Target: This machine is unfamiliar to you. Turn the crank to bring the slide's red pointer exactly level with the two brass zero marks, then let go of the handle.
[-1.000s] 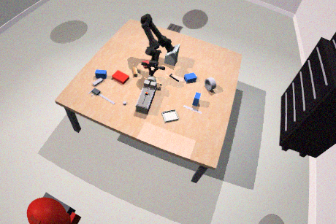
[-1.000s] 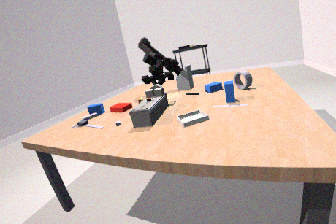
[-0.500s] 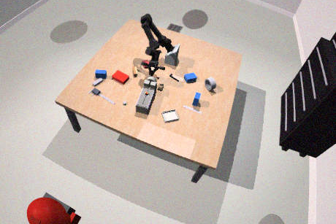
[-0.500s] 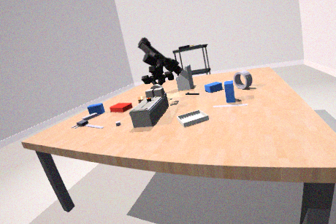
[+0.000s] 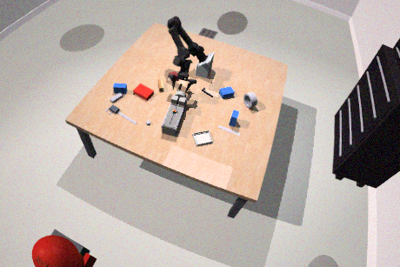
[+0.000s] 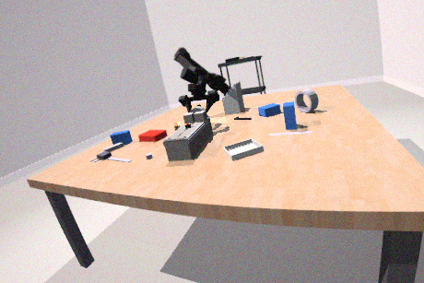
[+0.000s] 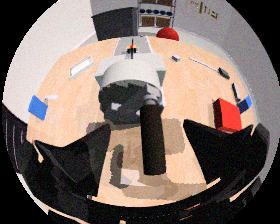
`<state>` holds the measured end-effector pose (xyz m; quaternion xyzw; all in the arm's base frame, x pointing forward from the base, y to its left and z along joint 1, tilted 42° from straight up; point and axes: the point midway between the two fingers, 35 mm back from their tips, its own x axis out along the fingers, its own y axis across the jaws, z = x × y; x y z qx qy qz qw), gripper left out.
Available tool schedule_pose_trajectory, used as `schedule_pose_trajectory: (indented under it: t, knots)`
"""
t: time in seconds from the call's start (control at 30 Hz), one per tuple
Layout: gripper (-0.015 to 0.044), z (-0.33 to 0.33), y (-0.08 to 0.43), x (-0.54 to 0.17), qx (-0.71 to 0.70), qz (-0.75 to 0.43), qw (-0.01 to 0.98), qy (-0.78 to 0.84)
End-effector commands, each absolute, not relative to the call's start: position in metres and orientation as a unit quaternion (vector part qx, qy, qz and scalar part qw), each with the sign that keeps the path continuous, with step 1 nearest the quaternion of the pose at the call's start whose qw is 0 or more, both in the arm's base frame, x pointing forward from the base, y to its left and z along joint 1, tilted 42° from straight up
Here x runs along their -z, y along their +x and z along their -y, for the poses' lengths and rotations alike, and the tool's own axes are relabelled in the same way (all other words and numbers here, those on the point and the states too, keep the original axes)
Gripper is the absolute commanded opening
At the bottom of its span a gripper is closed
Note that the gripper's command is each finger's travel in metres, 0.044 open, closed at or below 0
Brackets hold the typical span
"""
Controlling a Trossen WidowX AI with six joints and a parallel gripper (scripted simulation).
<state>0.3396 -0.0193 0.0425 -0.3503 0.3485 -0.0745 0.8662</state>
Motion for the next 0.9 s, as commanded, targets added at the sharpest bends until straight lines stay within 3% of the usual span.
schedule_pose_trajectory:
  t: [0.0,0.87]
  knots:
    - [0.0440,0.017,0.340,-0.045,0.075,-0.349,0.866,-0.350]
    - [0.0440,-0.054,0.343,-0.123,0.074,-0.351,0.866,-0.348]
